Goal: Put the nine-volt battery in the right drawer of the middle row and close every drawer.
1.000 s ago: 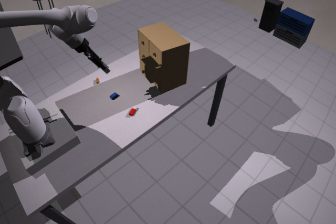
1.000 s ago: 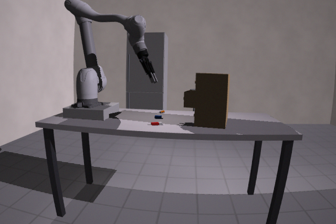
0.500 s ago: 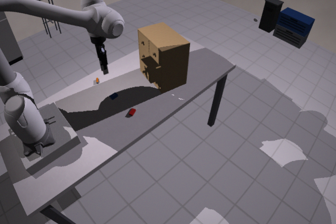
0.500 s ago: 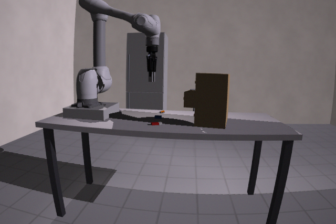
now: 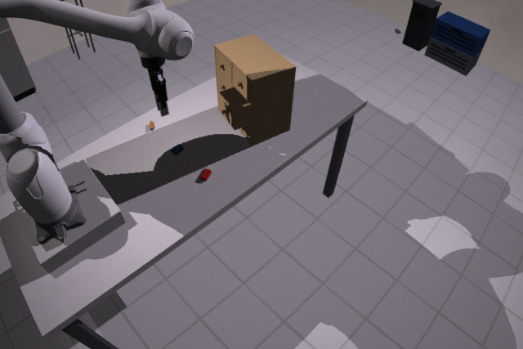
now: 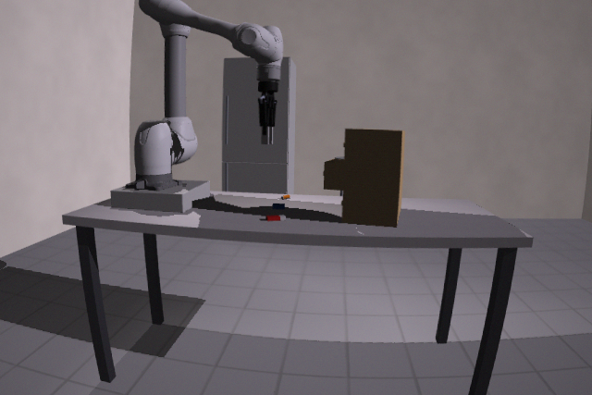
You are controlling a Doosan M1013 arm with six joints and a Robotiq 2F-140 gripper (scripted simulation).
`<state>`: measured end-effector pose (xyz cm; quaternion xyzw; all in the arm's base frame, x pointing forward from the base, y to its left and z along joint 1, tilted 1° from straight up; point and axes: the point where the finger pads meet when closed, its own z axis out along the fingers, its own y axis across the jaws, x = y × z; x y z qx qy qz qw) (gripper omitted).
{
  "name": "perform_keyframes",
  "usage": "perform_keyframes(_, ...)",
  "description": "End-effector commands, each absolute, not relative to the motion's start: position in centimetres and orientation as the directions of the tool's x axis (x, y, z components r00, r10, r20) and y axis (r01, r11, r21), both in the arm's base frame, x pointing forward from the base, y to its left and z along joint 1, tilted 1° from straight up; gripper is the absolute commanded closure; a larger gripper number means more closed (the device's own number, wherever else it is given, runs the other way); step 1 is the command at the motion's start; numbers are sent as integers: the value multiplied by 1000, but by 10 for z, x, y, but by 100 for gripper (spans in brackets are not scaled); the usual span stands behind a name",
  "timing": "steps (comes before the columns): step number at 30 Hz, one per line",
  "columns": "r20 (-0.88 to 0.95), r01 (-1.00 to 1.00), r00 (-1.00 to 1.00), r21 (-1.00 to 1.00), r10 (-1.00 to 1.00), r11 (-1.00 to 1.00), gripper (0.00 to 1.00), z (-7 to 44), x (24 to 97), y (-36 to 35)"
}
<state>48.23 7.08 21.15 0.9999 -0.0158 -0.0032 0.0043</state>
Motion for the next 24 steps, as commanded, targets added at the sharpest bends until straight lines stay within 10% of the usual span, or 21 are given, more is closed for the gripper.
perform_keyframes(1,-6,-32,999,9,-32,-999,80,212,482,71)
perform_keyframes(24,-5,-179,984,9,-179,-984,80,202,486,73)
